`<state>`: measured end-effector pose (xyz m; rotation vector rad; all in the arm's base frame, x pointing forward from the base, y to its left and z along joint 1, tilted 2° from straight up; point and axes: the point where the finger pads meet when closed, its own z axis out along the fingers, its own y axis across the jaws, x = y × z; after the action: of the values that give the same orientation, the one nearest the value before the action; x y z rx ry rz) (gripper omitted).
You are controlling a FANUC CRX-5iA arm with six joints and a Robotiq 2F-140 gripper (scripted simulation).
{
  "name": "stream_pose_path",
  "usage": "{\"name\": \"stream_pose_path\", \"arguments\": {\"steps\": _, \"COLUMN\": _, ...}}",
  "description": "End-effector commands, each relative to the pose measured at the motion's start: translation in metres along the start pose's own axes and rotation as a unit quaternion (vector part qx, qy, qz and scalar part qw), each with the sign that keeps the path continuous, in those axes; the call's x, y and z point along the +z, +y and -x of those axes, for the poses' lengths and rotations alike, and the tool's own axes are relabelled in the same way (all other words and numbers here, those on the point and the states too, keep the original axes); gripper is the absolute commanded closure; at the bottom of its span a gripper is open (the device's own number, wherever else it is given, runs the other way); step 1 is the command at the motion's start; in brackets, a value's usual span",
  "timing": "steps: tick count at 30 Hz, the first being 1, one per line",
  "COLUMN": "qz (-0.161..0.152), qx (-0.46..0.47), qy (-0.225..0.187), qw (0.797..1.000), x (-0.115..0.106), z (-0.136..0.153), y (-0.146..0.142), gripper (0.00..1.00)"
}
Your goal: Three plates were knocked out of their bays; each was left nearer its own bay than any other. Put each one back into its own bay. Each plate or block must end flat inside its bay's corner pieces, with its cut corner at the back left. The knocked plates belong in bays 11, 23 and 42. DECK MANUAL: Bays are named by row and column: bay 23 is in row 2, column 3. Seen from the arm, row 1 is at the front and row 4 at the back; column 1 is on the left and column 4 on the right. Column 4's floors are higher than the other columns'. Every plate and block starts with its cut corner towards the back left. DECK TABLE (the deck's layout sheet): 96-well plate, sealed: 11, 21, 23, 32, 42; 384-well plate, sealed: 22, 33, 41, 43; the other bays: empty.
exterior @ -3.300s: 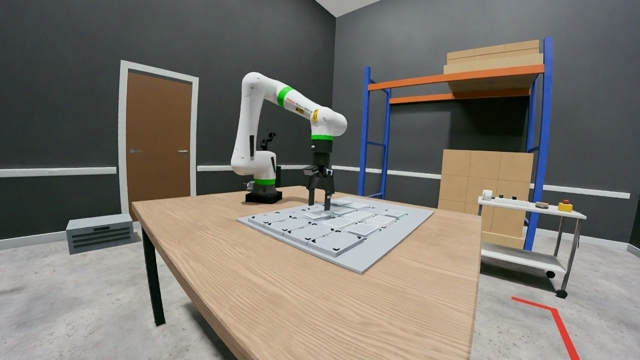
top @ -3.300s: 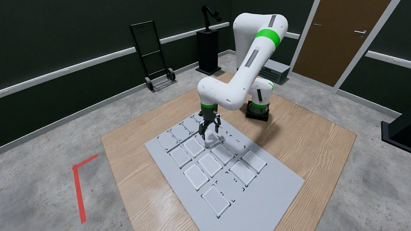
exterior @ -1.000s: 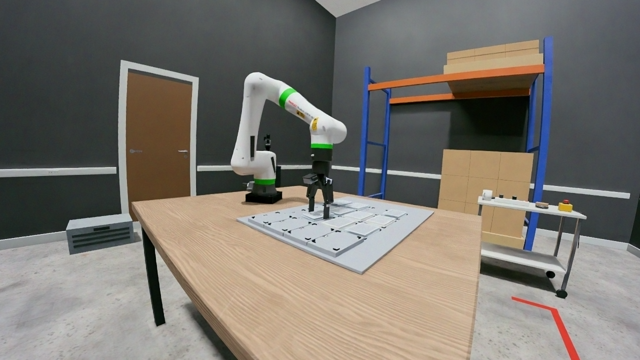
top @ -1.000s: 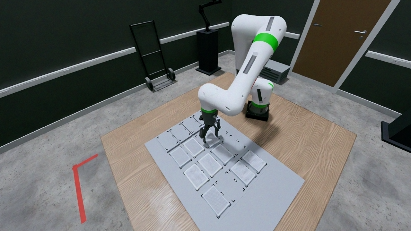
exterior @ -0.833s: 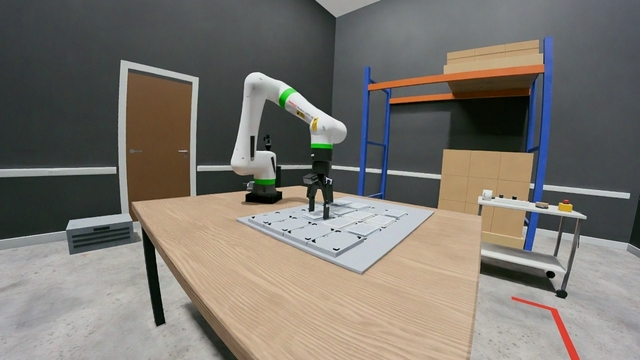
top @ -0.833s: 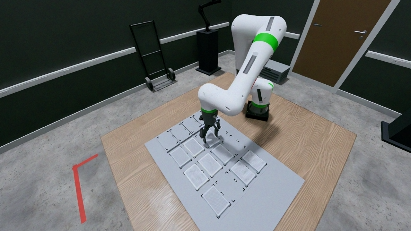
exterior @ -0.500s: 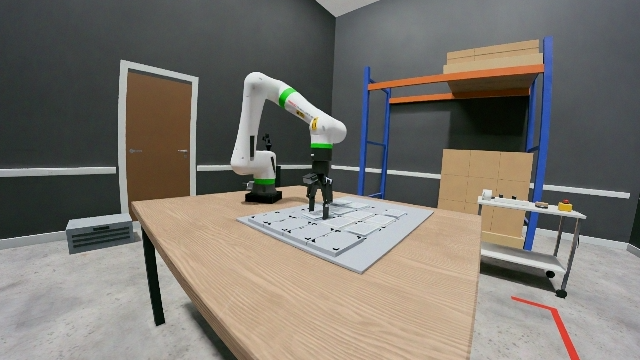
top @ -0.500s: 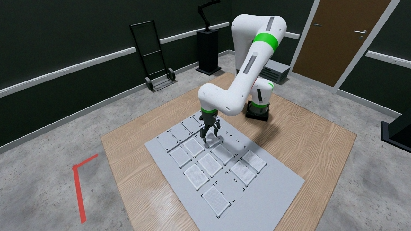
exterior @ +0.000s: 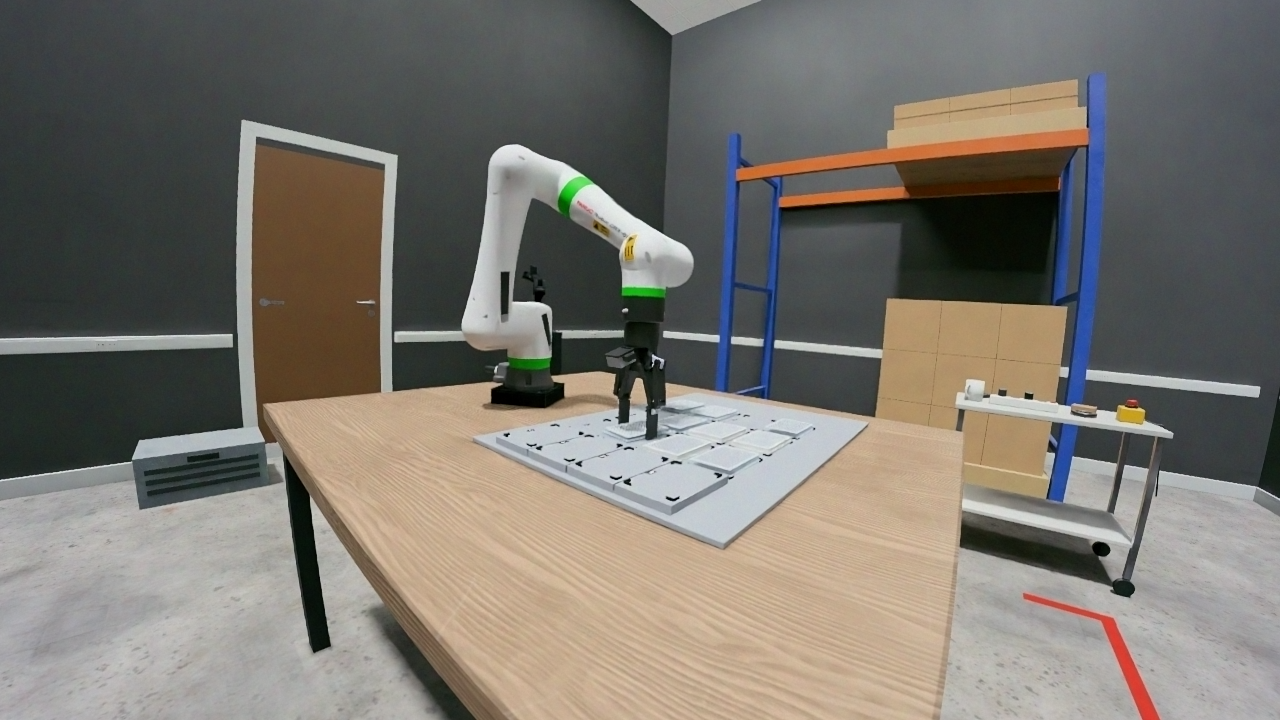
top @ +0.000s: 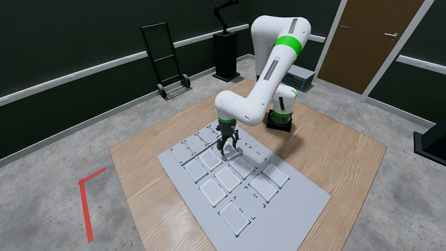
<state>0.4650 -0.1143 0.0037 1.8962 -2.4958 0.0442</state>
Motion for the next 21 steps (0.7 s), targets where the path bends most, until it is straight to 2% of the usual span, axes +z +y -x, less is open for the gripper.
{"name": "stream_pose_path", "arguments": {"steps": 1, "qz": -0.001, "qx": 0.000, "qy": 0.000, "qw": 1.000, "x": -0.0007, "z": 0.0000, "y": -0.0006, "gripper": 0.39}}
{"name": "stream_pose_path", "arguments": {"steps": 21, "qz": -0.001, "qx": 0.000, "qy": 0.000, "qw": 1.000, "x": -0.0013, "z": 0.0000, "y": -0.0006, "gripper": 0.40}}
